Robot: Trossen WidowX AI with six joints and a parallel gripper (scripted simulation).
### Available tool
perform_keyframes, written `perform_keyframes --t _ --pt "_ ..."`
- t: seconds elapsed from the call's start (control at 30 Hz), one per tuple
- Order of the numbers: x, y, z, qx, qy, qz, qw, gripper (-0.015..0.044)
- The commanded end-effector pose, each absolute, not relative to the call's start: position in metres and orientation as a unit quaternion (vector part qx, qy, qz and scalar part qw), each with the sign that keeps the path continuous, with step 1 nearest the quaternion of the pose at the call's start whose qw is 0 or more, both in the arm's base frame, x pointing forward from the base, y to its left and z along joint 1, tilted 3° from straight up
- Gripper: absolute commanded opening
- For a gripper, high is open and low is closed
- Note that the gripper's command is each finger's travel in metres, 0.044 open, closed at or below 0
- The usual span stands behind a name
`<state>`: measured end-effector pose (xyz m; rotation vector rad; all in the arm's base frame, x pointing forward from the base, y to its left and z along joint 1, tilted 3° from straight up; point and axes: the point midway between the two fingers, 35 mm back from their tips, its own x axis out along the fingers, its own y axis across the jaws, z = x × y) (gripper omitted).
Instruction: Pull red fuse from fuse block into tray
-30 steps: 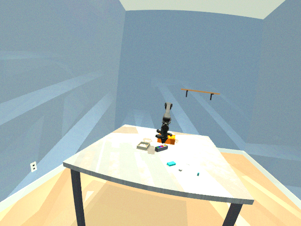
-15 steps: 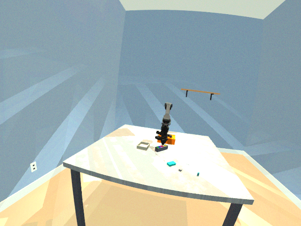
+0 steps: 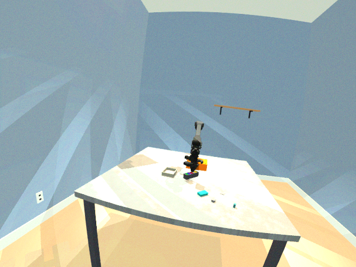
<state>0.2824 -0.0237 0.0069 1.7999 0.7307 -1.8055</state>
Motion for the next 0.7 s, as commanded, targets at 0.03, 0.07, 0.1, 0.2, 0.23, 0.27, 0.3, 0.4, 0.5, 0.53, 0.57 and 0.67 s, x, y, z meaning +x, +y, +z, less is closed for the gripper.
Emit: perform_keyframes --t 0.03,0.07,0.1,0.2,0.23,0.27,0.3,0.4,0.5,0.53,0.57,0.67 --pt "0.2821 -0.023 0.0051 0.659 0.267 -0.661 0.239 0.0074" --pt "0.2821 -0.023 0.0045 0.659 0.267 -0.661 0.239 0.0074" --pt "0.2821 -0.023 0.0039 0.659 0.267 -0.661 0.239 0.0074" --pt "0.2821 -0.0229 0.0012 0.659 0.267 -0.661 0.239 0.0074" --pt "0.2821 -0.0228 0.0002 0.659 0.267 -0.661 0.239 0.0074" --pt "0.282 -0.0228 -0.0007 0.659 0.267 -0.661 0.239 0.0074" --pt "0.282 -0.0227 -0.0017 0.659 0.267 -0.661 0.239 0.0074" --pt "0.2819 -0.0227 -0.0039 0.659 0.267 -0.661 0.239 0.0074" --pt "0.2819 -0.0227 -0.004 0.659 0.267 -0.661 0.239 0.0074" --pt "0.2819 -0.0227 -0.004 0.659 0.267 -0.661 0.239 0.0074" --pt "0.2819 -0.0227 -0.004 0.659 0.267 -0.661 0.239 0.0074" --pt "0.2819 -0.0227 -0.004 0.659 0.267 -0.661 0.239 0.0074"
